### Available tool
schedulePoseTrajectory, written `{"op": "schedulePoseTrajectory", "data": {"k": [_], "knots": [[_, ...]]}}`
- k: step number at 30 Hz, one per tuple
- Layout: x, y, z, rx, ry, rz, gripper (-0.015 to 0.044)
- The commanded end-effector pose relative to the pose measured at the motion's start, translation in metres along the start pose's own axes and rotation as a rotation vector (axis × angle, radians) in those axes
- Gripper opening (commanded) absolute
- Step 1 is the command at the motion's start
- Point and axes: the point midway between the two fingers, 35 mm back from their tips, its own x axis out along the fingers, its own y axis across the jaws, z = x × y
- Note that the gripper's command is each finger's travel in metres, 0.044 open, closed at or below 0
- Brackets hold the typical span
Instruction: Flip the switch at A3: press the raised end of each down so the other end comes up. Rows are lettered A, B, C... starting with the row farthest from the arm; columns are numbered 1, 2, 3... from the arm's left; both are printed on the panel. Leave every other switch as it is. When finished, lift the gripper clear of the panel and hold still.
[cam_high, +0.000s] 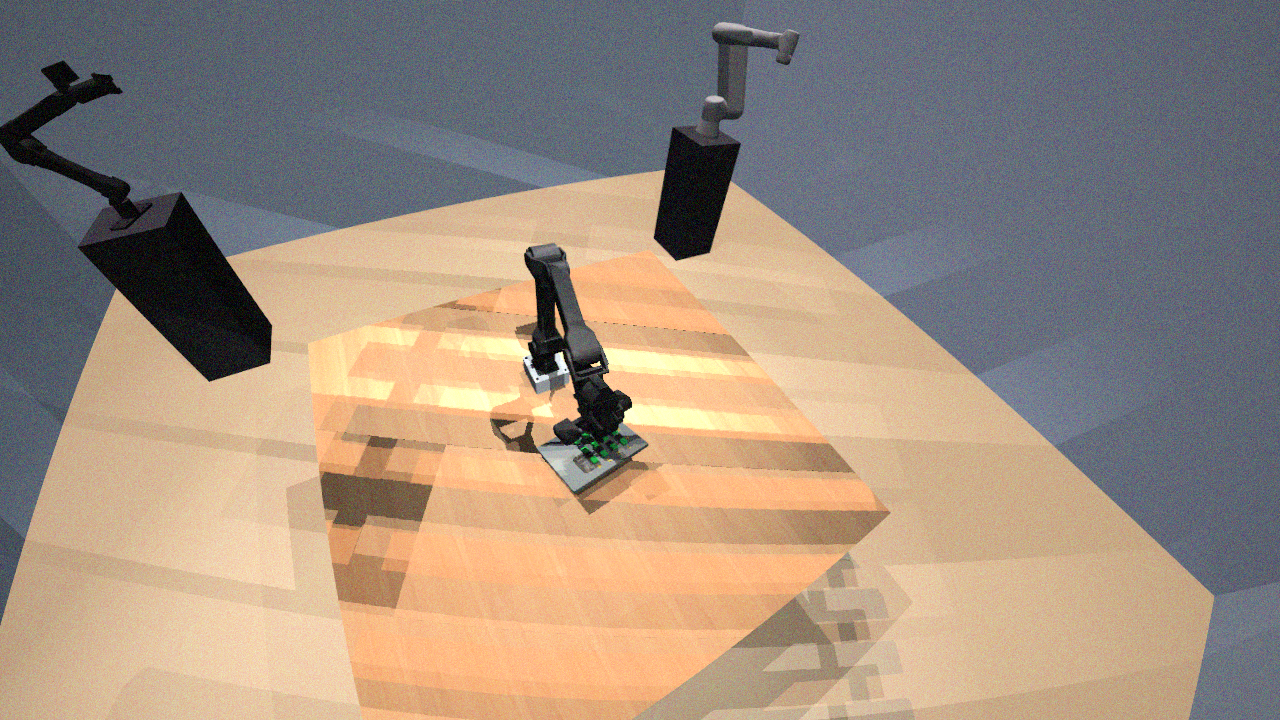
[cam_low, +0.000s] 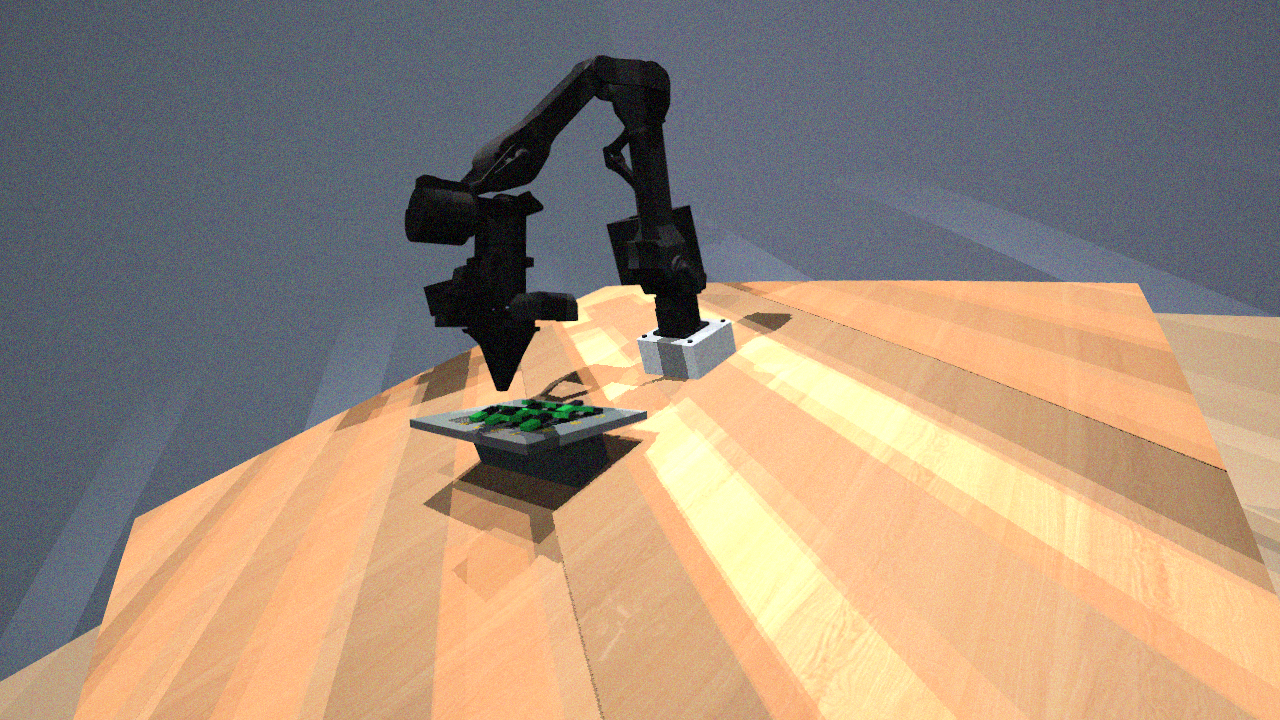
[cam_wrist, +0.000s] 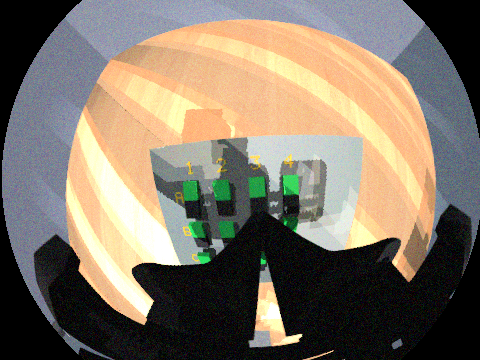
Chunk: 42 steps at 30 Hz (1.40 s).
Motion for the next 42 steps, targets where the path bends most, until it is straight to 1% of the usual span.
{"op": "schedulePoseTrajectory", "data": {"k": [1, 12, 42], "knots": [[0.006, 0.000, -0.004, 0.007, 0.016, -0.003, 0.0000], [0.019, -0.001, -0.005, 0.007, 0.016, -0.003, 0.0000], [0.020, -0.001, -0.005, 0.007, 0.016, -0.003, 0.0000]]}}
